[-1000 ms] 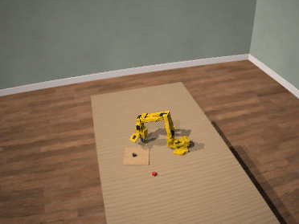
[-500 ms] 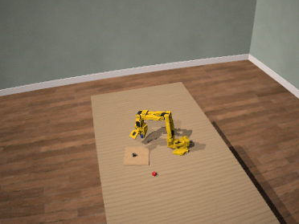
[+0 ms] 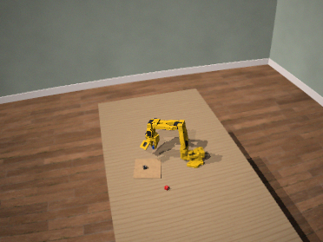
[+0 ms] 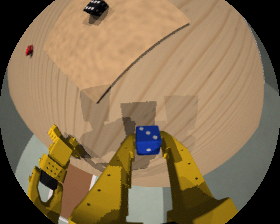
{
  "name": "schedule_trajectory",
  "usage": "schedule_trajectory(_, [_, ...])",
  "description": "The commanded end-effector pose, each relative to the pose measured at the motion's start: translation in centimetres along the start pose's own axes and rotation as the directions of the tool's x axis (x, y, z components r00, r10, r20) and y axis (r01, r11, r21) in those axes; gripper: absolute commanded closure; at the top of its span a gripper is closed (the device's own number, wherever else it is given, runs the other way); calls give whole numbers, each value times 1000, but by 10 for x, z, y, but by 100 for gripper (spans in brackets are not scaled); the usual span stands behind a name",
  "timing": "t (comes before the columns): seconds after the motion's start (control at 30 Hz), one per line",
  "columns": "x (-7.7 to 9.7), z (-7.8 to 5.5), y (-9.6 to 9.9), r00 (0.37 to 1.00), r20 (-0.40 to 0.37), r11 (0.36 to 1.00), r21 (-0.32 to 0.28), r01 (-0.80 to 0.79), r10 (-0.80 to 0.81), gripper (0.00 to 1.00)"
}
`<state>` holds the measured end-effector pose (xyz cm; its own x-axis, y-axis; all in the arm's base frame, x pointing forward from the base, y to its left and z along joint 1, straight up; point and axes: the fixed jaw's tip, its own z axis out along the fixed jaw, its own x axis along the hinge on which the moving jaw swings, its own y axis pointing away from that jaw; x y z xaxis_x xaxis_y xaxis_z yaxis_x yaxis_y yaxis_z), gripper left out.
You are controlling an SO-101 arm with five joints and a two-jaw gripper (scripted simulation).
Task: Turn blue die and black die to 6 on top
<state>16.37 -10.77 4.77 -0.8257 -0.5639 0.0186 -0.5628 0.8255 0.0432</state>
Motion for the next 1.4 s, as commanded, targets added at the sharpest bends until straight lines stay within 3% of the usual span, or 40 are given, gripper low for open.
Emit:
schedule_trajectory(0.0, [-2, -13, -7, 1000, 29, 998, 70, 0, -2, 100])
schedule_trajectory(0.33, [-2, -13, -7, 999, 27, 997, 71, 33, -35, 100])
schedule_trajectory(0.97, [0, -13, -8, 937, 3, 934, 75, 348, -349, 100])
schedule_trajectory(1.37, [2, -13, -8, 931, 1, 929, 75, 363, -365, 100])
